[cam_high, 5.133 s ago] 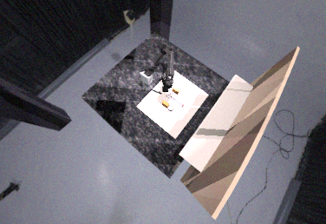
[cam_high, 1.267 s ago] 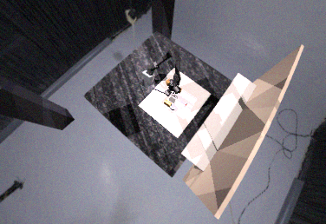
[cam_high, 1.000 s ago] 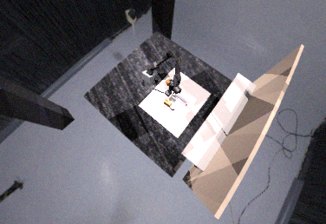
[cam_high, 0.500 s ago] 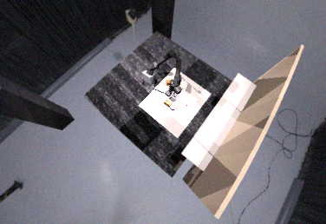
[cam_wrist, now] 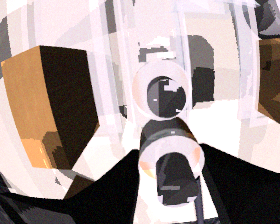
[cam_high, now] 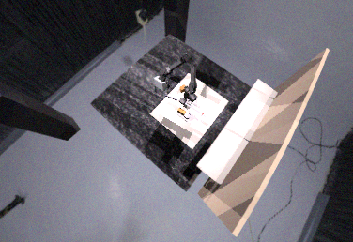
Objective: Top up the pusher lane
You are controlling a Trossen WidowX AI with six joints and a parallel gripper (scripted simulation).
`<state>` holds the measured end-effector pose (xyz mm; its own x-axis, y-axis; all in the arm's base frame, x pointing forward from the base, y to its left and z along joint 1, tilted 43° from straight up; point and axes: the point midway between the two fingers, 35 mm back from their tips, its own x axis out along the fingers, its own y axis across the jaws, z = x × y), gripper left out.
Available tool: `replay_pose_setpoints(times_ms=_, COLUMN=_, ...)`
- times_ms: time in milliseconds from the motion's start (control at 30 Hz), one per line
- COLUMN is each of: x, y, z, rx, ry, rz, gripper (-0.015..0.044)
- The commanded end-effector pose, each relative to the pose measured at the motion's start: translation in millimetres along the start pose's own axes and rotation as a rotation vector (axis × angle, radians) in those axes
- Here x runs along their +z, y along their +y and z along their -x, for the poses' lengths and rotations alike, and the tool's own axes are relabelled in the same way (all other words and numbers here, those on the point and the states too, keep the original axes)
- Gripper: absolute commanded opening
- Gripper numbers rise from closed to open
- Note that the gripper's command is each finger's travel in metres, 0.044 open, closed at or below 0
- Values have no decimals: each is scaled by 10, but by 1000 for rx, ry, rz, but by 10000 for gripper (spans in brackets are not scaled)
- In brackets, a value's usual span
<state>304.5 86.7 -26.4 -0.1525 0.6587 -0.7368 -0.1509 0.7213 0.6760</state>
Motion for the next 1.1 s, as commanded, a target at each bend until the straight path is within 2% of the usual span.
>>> replay_pose_setpoints(times_ms=0, x=119, y=14, z=48, rx=0, ry=-27, rz=17, gripper=0)
replay_pose_setpoints(times_ms=1067, x=224, y=26, z=68, rx=0, ry=-28, rz=18, gripper=0)
